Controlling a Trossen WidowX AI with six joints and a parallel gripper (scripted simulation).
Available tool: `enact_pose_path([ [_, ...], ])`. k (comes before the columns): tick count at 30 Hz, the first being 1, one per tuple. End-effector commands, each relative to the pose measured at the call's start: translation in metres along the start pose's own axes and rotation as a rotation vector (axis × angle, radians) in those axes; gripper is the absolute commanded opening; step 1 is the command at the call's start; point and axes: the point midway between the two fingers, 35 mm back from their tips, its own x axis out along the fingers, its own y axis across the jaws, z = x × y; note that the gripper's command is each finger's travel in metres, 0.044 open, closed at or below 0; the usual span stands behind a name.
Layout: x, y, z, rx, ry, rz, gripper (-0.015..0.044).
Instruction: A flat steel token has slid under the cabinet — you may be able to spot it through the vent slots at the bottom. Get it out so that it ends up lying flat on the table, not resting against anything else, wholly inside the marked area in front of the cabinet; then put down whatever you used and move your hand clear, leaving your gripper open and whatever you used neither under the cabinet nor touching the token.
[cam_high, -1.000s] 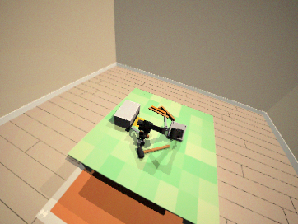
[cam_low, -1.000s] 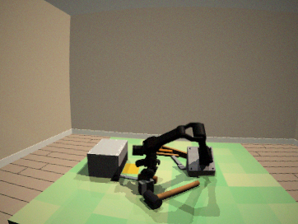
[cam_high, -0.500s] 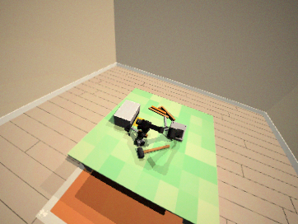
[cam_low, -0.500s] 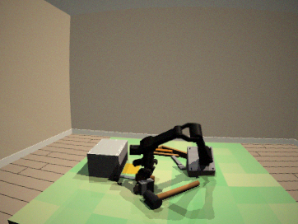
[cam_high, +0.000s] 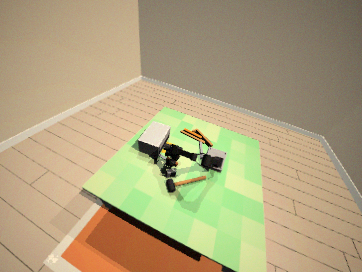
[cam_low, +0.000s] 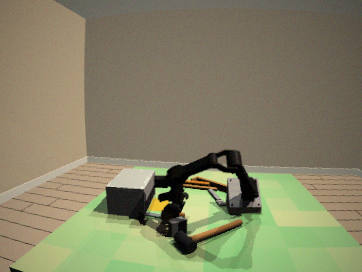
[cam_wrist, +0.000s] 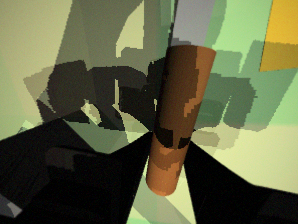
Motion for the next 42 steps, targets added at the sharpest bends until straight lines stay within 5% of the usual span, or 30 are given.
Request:
enact_pose_path([
  [1,0.000,0.001,0.005,-0.010,-0.003,0.003,0.0000],
  [42,0.001,-0.031,0.019,-0.010,-0.003,0.001,0.0000],
])
